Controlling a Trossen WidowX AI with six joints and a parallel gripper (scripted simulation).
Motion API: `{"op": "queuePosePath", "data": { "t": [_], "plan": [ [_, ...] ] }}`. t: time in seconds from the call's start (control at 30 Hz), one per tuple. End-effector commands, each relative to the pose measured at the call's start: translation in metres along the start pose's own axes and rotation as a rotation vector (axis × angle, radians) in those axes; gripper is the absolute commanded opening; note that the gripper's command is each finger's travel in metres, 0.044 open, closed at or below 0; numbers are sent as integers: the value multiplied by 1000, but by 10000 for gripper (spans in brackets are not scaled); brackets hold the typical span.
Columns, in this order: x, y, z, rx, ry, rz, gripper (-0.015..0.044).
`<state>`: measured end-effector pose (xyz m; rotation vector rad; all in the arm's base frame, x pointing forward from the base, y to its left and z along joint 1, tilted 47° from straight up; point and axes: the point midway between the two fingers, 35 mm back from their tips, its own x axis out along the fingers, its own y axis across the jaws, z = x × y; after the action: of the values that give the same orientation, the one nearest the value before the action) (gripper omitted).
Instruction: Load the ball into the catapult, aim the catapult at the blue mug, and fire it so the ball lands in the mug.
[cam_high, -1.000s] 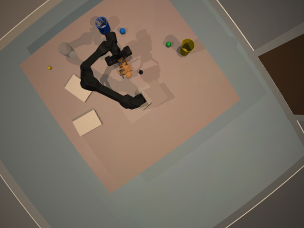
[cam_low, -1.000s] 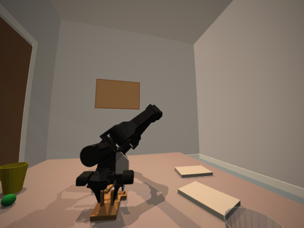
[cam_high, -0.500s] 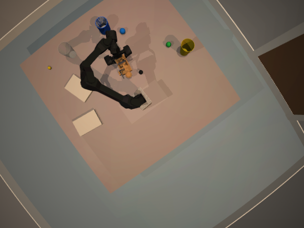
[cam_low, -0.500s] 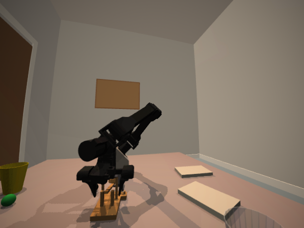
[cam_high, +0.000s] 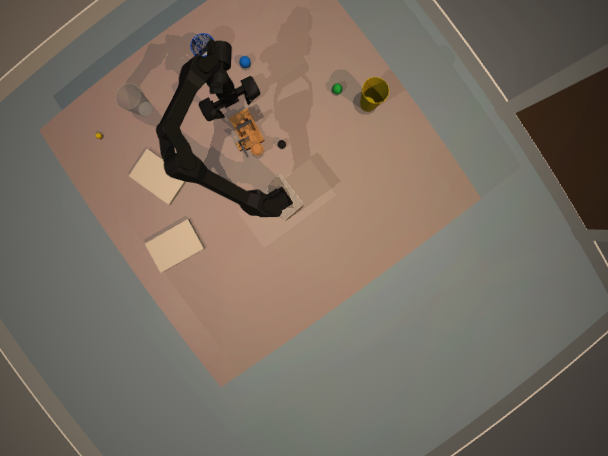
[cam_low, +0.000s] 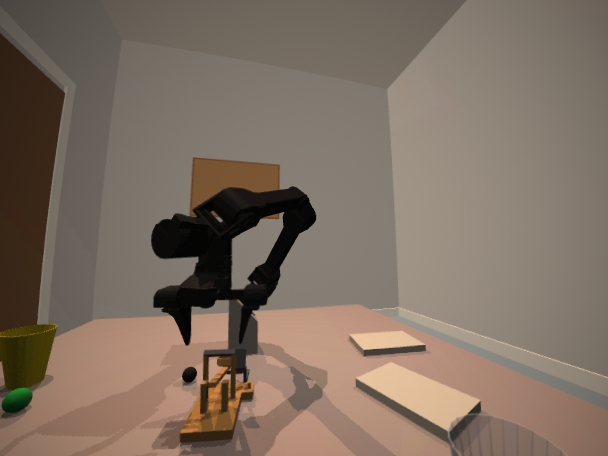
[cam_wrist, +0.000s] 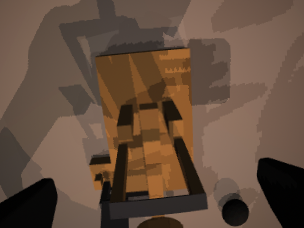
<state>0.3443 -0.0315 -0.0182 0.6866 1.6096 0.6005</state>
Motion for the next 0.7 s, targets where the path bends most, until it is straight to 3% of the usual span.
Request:
{"op": "queuePosePath", "data": {
  "t": [0.0,0.03,0.07,0.23,0.57,0.67],
  "plan": [
    [-45,-3,2,-9,-43,-13,440],
    [-47,-3,2,-9,-44,-13,440],
    [-19,-3,1,-5,-17,-3,414],
    [8,-45,-33,-44,-22,-9,300],
    [76,-95,-135,-136,-28,-8,300],
    [80,-96,-142,-142,-28,-7,300]
  ]
}}
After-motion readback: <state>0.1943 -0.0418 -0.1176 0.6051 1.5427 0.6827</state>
